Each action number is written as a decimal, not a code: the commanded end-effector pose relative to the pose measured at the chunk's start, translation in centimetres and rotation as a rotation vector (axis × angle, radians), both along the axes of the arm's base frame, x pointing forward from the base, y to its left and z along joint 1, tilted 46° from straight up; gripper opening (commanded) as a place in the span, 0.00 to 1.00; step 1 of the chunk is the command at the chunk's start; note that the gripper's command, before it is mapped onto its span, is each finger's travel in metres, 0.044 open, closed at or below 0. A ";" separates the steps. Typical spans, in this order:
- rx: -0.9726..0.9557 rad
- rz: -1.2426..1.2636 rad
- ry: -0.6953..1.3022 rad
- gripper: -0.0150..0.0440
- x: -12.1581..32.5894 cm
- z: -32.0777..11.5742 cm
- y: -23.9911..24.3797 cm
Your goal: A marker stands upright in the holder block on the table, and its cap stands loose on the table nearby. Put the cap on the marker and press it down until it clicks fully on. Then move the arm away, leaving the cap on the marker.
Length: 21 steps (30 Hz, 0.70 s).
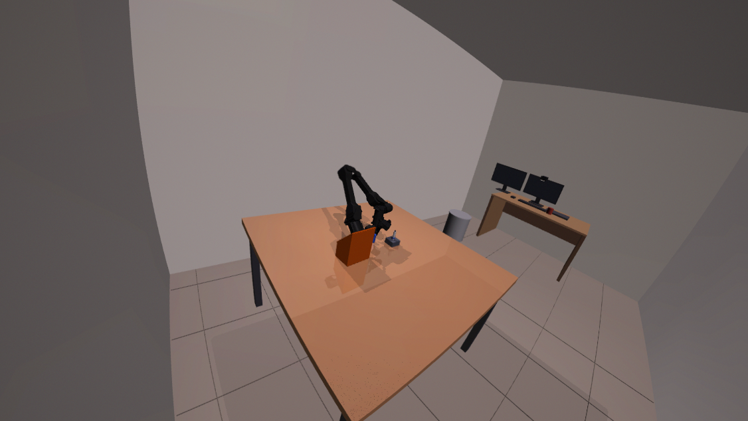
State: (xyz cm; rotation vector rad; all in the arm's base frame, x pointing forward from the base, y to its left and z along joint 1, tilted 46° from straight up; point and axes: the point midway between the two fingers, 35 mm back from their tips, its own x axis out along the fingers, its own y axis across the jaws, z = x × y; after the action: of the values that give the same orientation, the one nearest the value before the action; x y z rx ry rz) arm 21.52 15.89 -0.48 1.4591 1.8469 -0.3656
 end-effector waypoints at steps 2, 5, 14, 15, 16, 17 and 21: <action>-0.004 0.000 0.010 0.66 -0.3 -0.7 0.5; -0.003 0.000 0.011 0.66 -0.4 -1.0 0.9; -0.002 0.000 0.011 0.51 -0.5 -1.2 1.2; -0.002 0.000 0.011 0.50 -0.5 -1.2 1.2; -0.002 0.000 0.011 0.48 -0.5 -1.2 1.2; -0.002 0.000 0.011 0.47 -0.5 -1.2 1.2; -0.002 0.000 0.011 0.43 -0.4 -1.2 1.2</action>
State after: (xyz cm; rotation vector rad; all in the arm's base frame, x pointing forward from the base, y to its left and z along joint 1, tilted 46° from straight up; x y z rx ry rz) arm 21.06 17.07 -1.62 1.4589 1.8567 -0.3709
